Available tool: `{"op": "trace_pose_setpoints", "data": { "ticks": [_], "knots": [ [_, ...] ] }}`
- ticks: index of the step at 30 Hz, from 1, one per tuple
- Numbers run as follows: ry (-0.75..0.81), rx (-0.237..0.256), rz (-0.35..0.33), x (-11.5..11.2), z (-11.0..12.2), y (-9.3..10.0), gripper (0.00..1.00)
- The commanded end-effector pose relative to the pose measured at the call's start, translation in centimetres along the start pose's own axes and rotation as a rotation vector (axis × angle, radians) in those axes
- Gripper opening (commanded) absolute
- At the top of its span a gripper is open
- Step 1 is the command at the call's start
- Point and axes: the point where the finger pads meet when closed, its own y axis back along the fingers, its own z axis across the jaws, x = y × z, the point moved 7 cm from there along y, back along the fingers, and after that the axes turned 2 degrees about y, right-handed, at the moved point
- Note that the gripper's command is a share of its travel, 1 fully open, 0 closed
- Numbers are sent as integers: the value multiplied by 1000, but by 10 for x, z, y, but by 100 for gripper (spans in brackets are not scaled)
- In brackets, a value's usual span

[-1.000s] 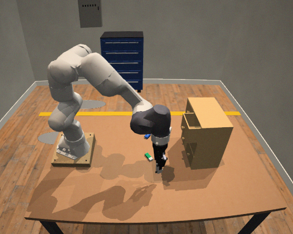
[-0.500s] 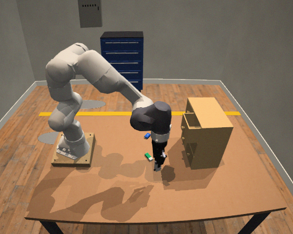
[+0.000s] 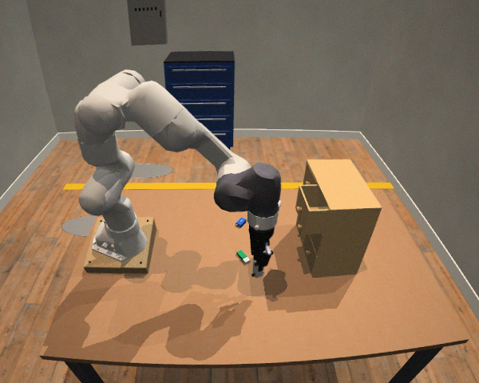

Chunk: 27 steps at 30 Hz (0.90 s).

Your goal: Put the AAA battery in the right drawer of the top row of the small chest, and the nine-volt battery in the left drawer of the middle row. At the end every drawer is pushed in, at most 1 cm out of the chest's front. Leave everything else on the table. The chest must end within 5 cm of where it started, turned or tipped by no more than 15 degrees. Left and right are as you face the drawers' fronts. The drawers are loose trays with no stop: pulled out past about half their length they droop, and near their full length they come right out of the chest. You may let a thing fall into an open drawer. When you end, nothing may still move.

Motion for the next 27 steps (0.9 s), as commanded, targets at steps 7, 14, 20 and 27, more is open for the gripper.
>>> {"op": "trace_pose_setpoints", "data": {
  "ticks": [7, 14, 20, 27],
  "knots": [
    [-58, 5, -5, 12, -21, -2, 3],
    [-58, 5, -5, 12, -21, -2, 3],
    [-58, 5, -5, 12, -21, -2, 3],
    [-121, 6, -5, 29, -47, -2, 3]
  ]
}}
